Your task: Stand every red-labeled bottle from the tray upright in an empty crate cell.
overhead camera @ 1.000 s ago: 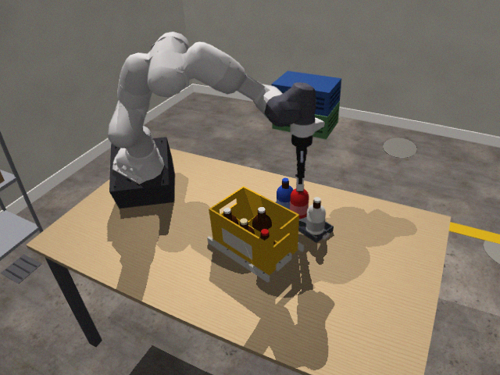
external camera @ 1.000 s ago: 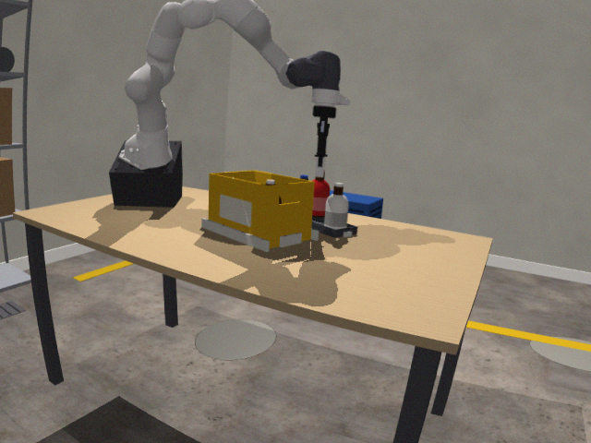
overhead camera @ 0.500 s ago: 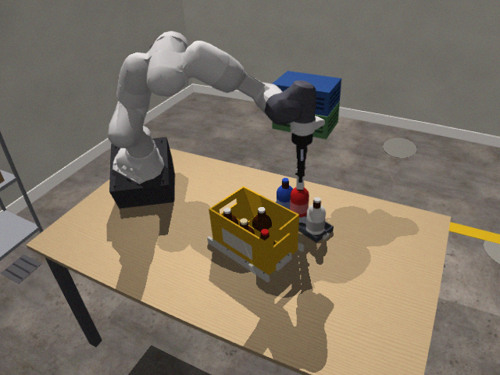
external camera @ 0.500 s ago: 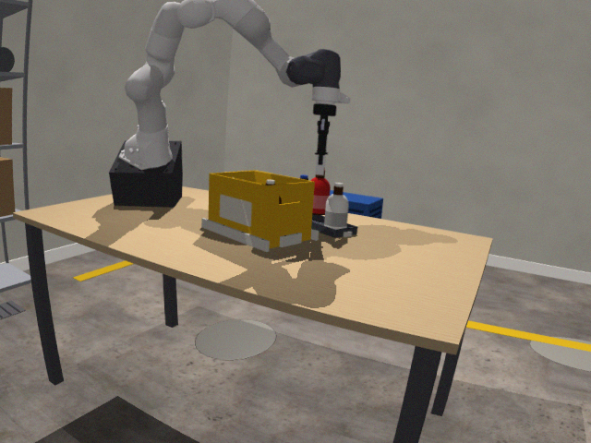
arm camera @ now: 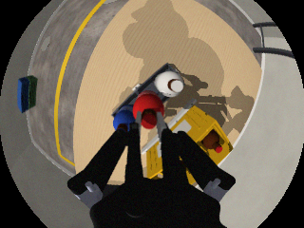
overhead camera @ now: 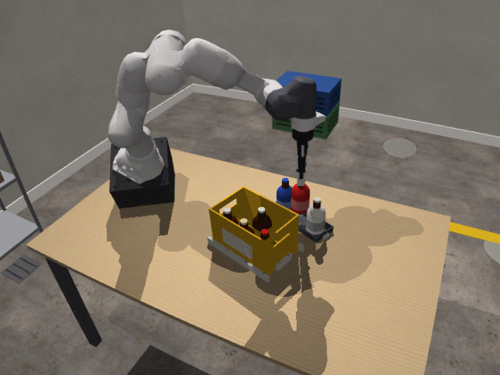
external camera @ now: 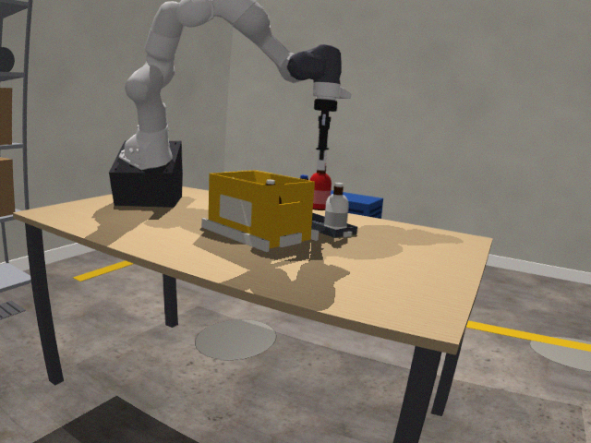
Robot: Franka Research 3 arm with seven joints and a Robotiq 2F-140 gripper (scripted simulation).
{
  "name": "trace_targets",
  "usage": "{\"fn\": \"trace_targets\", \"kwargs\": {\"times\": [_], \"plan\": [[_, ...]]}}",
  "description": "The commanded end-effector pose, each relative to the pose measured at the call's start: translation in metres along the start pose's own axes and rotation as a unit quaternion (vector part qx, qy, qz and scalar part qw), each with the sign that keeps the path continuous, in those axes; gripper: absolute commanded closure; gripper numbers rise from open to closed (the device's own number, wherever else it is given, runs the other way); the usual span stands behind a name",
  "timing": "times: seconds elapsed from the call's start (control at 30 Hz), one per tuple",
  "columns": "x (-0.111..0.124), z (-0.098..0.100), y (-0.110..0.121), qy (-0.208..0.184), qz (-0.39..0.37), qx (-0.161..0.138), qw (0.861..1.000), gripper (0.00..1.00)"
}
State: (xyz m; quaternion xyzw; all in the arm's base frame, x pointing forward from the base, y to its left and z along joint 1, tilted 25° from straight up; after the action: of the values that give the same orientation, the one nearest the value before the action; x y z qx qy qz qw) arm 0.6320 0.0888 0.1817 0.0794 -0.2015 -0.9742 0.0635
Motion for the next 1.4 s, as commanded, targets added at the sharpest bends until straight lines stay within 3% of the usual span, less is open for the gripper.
{"fn": "trace_targets", "kwargs": {"times": [0.0,0.7,1.37], "plan": [[-0.003,0.011,-0.003,0.004,0.003,-0.002,1.0,1.0],[-0.004,0.028,-0.004,0.004,0.003,-0.002,1.0,1.0],[-0.005,0.031,-0.004,0.004,0.003,-0.002,1.0,1.0]]}}
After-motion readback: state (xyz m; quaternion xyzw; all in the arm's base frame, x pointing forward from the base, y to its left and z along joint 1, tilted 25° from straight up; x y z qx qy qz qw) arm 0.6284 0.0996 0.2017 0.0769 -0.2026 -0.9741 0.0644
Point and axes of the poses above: the point where the finger pads meet when closed, its own z axis back along the fingers, its own y axis across the jaws, x = y × z, the point moved 4 cm from there along z, back along the fingers, and after that the axes turned 6 degrees about -z, right-handed, at the moved point
